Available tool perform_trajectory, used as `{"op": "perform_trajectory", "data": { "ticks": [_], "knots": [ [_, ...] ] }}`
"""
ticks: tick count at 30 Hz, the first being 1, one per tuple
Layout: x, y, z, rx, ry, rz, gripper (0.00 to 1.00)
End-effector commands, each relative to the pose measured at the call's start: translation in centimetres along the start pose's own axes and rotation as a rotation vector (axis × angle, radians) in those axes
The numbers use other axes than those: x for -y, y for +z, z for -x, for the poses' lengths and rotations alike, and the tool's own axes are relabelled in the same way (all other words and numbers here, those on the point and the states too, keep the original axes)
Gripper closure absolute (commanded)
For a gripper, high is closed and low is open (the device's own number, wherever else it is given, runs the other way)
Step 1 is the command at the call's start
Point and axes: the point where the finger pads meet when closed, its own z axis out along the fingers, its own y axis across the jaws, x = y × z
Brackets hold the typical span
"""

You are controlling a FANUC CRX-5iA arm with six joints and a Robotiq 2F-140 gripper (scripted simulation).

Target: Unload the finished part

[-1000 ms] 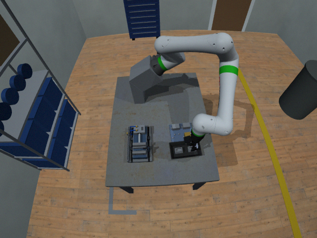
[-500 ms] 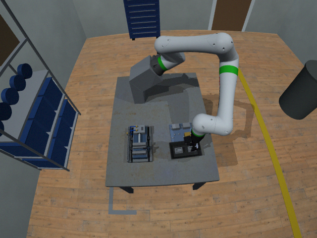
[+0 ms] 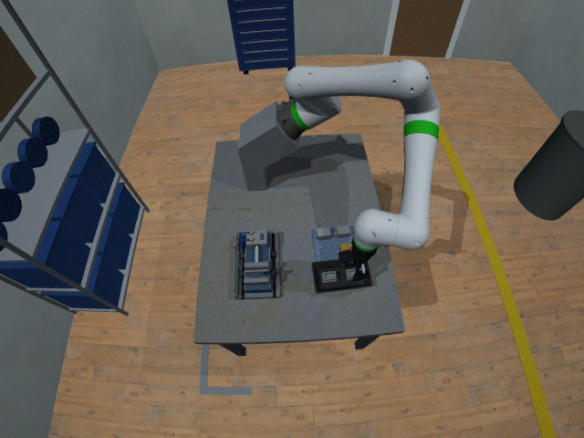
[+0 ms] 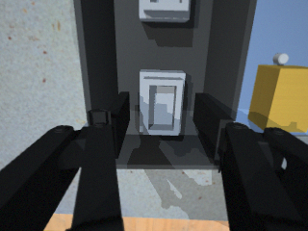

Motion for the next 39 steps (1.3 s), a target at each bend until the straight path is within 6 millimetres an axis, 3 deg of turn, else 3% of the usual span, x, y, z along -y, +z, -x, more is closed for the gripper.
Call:
{"op": "perform_trajectory", "data": {
  "ticks": [1,29,39],
  "knots": [
    [0.1,-0.1,0.0,0.0,0.0,-0.002,0.54],
    [0.1,-0.3,0.0,0.0,0.0,-0.002,0.54],
    [0.1,-3.2,0.0,0.0,0.0,-0.002,0.54]
  ]
}}
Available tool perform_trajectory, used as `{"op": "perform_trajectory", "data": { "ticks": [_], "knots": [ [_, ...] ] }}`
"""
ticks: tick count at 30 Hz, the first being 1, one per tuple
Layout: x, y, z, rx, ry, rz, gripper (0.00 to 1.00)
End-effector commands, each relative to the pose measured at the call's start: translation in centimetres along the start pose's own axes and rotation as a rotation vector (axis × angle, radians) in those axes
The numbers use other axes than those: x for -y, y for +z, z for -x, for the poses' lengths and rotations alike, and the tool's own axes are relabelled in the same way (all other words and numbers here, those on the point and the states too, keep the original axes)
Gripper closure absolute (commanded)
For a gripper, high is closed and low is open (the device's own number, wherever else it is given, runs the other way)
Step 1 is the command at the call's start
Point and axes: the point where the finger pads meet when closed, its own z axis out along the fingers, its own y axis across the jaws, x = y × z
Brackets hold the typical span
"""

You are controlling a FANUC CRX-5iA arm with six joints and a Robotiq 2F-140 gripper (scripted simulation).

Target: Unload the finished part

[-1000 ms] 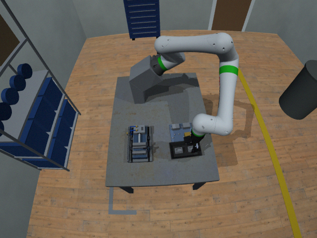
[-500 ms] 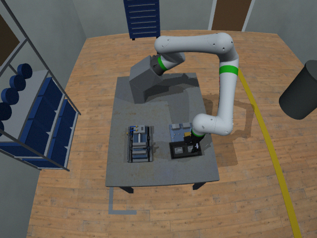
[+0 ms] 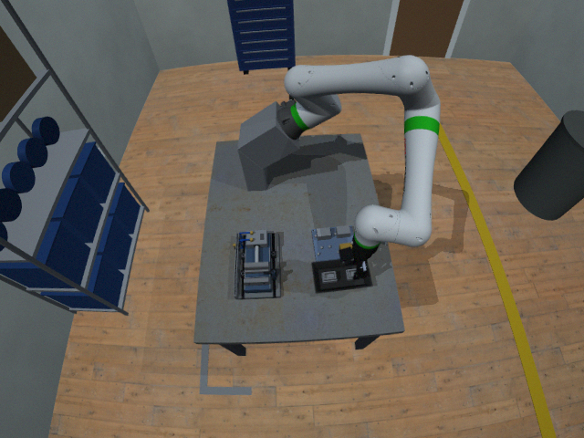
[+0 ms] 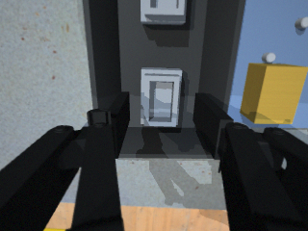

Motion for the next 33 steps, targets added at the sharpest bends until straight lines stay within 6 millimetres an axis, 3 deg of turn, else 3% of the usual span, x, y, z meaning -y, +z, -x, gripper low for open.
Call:
{"op": "perform_trajectory", "data": {
  "ticks": [1,21,33],
  "knots": [
    [0.1,-1.7,0.0,0.0,0.0,-0.002,0.54],
    [0.1,-11.1,0.0,0.0,0.0,-0.002,0.54],
    [0.1,-12.4,0.0,0.0,0.0,-0.002,0.54]
  ]
}}
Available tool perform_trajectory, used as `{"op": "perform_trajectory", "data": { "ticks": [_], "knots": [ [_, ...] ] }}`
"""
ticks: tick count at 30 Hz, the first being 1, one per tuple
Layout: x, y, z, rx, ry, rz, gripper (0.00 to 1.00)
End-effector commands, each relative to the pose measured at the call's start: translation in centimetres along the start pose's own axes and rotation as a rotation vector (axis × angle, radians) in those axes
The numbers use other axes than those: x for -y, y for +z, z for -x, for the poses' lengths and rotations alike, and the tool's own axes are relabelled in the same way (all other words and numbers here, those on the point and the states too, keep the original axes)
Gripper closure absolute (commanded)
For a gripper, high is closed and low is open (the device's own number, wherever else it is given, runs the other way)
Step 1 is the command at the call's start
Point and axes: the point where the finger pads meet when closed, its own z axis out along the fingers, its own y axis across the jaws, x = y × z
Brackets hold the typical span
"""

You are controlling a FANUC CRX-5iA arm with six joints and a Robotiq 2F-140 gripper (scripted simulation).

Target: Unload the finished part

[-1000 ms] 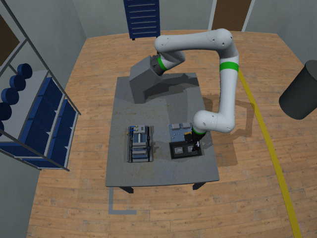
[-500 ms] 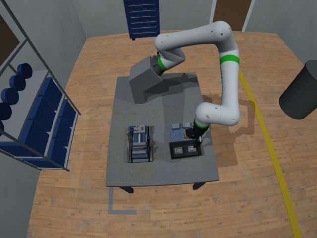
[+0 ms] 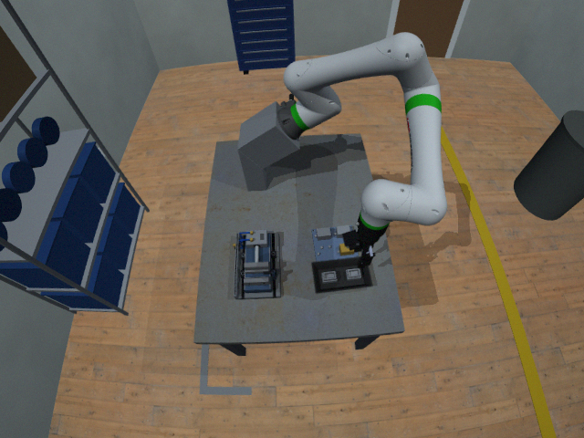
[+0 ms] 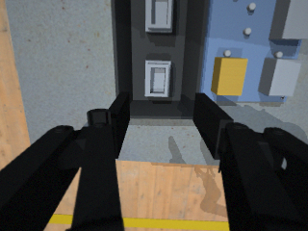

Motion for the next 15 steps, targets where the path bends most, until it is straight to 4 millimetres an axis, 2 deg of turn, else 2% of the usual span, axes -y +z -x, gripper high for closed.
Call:
{"op": "perform_trajectory", "data": {
  "ticks": [1,2,15],
  "knots": [
    [0.06,-0.18,-0.02,-0.001,0.0,-0.002,0.54],
    [0.06,-0.18,-0.02,-0.001,0.0,-0.002,0.9],
    [0.06,-0.18,-0.02,-0.001,0.0,-0.002,0.9]
  ]
}}
